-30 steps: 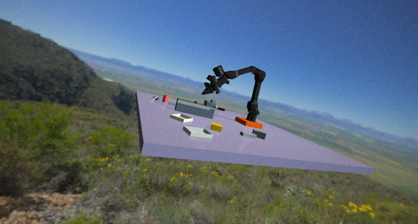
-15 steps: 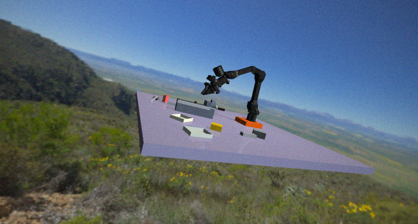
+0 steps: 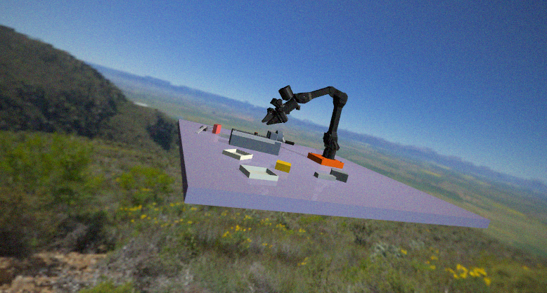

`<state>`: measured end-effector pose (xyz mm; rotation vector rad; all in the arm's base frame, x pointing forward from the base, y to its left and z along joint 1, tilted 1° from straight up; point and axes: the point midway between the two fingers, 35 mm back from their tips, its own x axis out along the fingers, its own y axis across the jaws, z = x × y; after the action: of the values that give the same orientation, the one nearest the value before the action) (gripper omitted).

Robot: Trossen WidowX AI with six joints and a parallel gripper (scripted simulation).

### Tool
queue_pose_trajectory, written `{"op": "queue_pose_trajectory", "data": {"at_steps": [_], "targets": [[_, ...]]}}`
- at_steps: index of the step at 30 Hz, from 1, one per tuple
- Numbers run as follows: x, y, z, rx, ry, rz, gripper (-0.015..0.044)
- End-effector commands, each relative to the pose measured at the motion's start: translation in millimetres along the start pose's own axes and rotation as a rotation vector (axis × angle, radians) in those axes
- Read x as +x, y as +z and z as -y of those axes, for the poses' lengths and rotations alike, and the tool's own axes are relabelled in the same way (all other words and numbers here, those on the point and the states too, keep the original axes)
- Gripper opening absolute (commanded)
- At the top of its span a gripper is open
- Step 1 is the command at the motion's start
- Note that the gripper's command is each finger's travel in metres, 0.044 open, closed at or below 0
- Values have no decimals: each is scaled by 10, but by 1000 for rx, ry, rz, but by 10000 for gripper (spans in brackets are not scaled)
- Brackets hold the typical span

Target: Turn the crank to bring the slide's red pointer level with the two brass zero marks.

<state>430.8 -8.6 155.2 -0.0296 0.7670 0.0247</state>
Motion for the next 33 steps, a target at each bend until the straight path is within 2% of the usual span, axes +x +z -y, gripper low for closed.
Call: {"op": "queue_pose_trajectory", "data": {"at_steps": [1, 12, 29, 33], "targets": [[0, -1, 0, 0, 0, 0, 282], [0, -1, 0, 0, 0, 0, 0], [0, 0, -1, 0, 1, 0, 0], [0, 0, -1, 0, 1, 0, 105]]}}
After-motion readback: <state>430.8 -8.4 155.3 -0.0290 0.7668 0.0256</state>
